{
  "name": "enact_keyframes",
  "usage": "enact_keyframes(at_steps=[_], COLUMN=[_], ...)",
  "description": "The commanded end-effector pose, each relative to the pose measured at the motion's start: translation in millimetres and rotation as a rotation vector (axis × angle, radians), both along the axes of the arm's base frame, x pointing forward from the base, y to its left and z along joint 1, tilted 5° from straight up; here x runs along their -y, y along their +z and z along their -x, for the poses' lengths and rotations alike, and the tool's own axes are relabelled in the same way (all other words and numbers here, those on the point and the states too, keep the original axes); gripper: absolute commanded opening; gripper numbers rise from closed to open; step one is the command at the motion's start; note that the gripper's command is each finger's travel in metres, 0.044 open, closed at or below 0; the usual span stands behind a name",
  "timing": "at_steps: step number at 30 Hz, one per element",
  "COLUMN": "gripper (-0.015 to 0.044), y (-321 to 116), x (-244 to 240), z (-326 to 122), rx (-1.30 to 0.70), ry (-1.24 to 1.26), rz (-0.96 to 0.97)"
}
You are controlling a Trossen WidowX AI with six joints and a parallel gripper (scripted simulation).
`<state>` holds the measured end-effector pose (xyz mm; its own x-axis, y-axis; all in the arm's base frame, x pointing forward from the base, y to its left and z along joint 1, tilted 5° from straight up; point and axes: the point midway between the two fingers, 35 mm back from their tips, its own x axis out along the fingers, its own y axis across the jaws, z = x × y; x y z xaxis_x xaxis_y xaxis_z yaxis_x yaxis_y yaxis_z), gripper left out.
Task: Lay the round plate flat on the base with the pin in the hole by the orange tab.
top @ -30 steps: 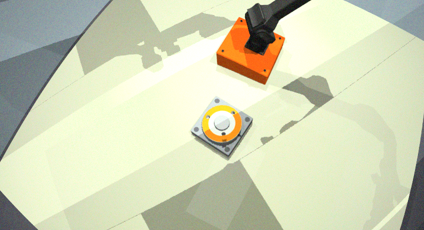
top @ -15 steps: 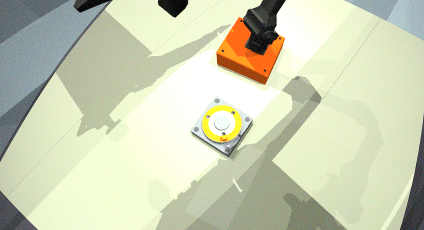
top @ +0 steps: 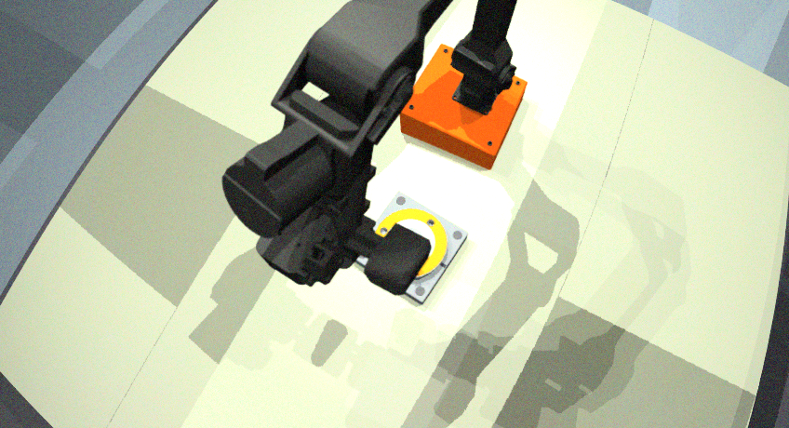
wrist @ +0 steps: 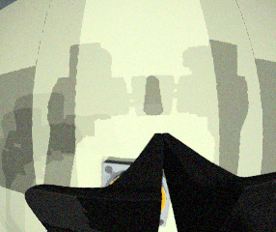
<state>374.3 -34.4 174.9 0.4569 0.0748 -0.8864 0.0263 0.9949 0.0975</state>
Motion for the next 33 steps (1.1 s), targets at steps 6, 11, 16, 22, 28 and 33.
enact_keyframes(at_steps=[6, 11, 16, 22, 28, 33], gripper=[0.0000, 0.0000, 0.0000, 0.0000, 0.0000, 0.0000], y=[-93.5, -101.4, -132.7, -141.7, -141.2, -141.7], x=[-60.8, -61.0, -60.4, -61.5, -69.1, -77.2], z=[53.5, 52.5, 50.9, 51.3, 54.0, 58.9], rx=[-0.445, -0.445, -0.445, -0.445, -0.445, -0.445], ry=[0.080, 0.080, 0.080, 0.080, 0.080, 0.080], rz=[0.011, 0.011, 0.011, 0.011, 0.010, 0.009])
